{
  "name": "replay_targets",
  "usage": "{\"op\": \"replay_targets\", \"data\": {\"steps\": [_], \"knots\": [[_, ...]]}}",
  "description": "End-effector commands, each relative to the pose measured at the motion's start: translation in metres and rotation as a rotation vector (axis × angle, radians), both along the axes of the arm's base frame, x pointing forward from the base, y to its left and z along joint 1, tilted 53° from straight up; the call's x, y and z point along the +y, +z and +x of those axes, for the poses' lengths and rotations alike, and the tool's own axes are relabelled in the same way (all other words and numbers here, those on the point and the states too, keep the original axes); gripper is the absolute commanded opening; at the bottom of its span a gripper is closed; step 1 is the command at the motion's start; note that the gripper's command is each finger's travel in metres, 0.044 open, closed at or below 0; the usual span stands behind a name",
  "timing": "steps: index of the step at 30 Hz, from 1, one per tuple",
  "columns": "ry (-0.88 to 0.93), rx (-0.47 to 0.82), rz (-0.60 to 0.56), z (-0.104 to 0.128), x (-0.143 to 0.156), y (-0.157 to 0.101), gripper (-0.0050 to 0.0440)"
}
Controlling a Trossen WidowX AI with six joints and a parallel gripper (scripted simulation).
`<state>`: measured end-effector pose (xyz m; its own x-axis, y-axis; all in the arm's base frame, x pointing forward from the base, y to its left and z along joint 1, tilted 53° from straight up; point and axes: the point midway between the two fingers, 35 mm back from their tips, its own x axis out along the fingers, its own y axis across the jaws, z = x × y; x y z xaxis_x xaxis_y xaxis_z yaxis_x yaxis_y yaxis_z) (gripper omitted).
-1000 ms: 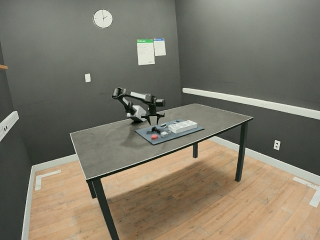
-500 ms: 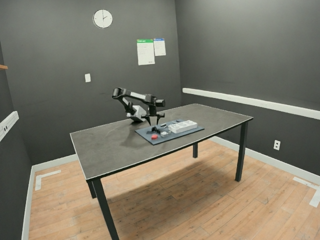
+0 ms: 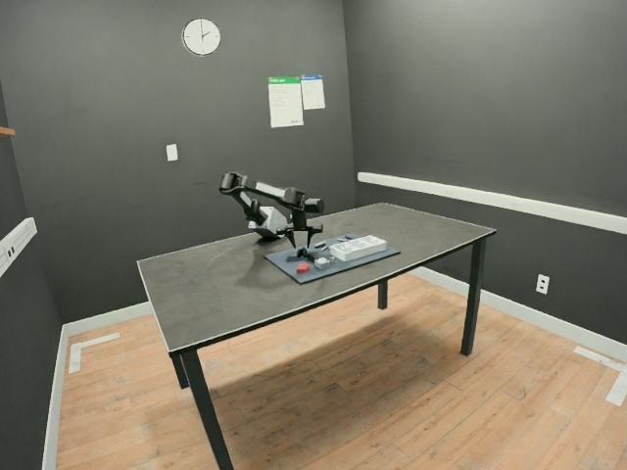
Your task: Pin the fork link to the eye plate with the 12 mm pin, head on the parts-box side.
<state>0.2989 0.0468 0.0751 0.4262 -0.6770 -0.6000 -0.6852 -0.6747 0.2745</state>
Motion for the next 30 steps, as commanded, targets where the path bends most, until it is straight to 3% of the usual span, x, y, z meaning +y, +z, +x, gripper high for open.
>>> {"op": "replay_targets", "data": {"steps": [1, 30], "knots": [[0.004, 0.000, -0.003, 0.003, -0.003, -0.002, 0.0250], [0.006, -0.002, 0.002, 0.013, -0.017, -0.015, 0.0250]]}}
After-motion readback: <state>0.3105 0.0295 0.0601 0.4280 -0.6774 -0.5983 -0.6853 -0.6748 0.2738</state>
